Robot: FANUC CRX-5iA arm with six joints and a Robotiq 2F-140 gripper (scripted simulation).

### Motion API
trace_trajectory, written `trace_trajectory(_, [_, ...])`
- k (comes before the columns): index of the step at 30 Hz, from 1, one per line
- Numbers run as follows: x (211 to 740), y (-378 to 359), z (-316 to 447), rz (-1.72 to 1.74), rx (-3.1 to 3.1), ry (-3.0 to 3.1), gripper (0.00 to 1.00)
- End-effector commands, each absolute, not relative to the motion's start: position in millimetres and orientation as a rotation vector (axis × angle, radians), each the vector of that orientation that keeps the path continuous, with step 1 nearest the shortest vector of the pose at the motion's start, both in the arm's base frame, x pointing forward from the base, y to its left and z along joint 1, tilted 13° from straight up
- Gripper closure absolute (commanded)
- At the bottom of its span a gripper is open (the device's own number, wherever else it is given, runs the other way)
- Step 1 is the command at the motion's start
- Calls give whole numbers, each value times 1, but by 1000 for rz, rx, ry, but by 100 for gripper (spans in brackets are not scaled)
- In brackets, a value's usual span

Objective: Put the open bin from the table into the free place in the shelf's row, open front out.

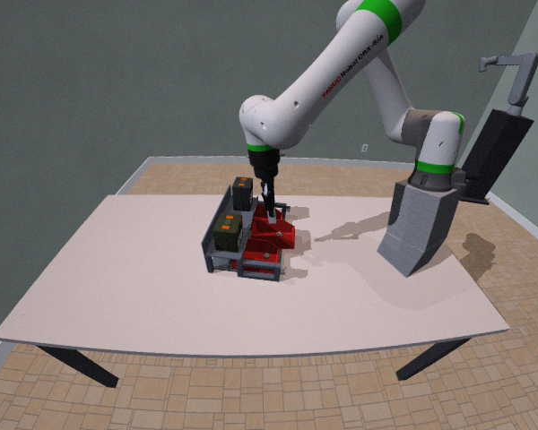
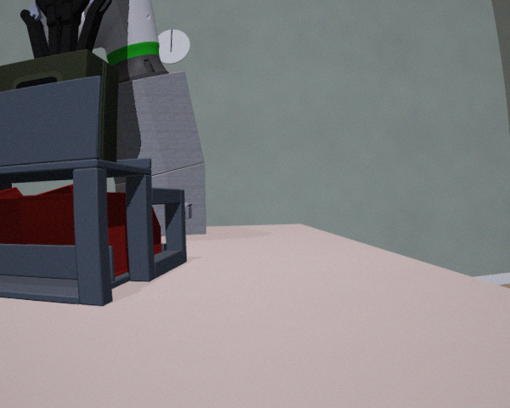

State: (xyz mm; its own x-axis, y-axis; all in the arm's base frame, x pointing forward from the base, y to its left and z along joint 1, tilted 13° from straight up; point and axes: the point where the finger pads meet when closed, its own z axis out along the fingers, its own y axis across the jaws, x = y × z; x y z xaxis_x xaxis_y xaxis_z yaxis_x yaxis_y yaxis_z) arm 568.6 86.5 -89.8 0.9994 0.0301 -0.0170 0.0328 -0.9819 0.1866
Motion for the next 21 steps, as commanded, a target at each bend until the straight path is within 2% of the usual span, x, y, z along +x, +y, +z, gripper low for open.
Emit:
trace_trajectory(1, [569, 87, -90, -20, 2953, 47, 100])
trace_trajectory(13, [568, 86, -90, -20, 2953, 60, 100])
trace_trajectory(21, [546, 68, -94, -13, 2878, 573, 100])
